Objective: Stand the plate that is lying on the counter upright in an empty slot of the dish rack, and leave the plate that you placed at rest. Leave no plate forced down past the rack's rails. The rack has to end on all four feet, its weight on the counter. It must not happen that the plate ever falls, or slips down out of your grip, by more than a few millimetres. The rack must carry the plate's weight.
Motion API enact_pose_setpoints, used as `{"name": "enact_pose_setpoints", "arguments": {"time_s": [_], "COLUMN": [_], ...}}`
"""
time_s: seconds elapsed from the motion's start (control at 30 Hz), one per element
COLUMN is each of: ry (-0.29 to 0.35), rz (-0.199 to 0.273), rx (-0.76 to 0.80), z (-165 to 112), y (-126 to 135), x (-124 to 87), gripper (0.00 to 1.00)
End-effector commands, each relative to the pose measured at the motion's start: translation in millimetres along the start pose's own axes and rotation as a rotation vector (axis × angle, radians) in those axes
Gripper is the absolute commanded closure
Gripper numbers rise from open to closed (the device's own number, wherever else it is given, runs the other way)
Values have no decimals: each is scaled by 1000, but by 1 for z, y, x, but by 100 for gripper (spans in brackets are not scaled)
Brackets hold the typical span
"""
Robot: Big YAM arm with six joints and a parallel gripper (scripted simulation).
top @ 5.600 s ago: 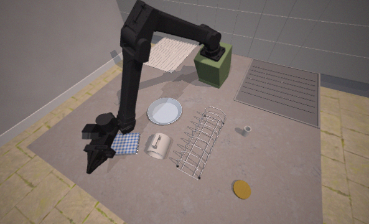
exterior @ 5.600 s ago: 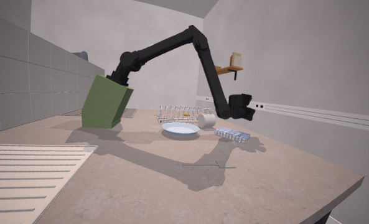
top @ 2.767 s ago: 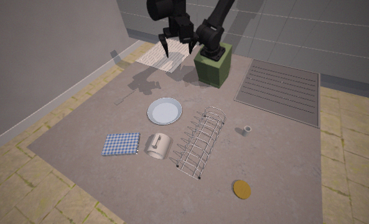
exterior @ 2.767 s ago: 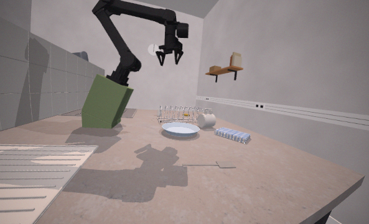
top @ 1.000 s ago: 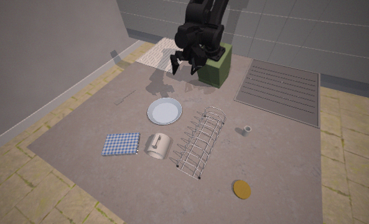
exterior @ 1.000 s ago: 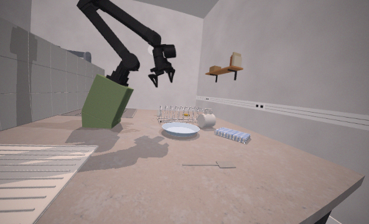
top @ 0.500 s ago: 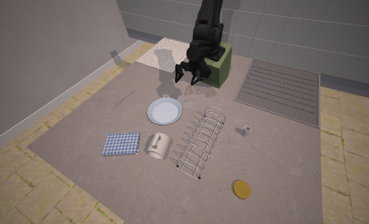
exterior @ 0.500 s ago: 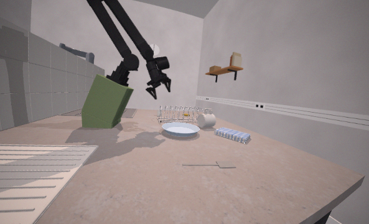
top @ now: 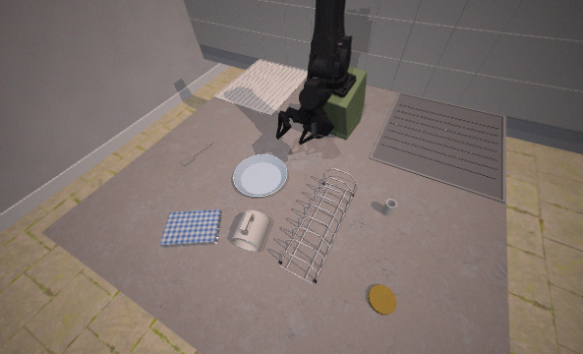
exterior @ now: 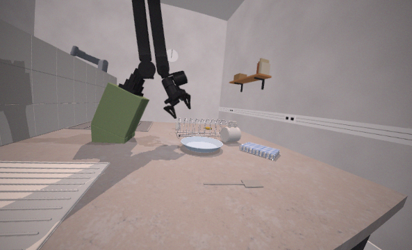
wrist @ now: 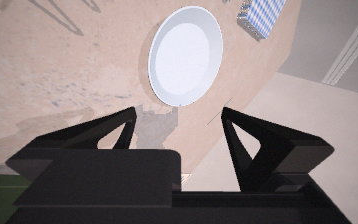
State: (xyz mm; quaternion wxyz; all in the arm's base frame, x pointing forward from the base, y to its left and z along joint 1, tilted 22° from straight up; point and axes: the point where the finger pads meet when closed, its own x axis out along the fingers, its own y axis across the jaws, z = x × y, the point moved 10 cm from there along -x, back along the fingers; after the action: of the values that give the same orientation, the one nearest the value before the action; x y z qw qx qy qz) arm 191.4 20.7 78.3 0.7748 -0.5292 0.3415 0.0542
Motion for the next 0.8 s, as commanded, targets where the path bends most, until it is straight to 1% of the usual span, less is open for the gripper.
{"name": "enact_pose_setpoints", "arguments": {"time_s": [0.0,0.5,0.77], "ry": [-18,-19,-18], "rz": [-34,-86,-101], "rx": [-2,-3,-4], "z": [2,3,2], "y": [5,19,24], "x": [4,18,22], "gripper": [0,0,0]}}
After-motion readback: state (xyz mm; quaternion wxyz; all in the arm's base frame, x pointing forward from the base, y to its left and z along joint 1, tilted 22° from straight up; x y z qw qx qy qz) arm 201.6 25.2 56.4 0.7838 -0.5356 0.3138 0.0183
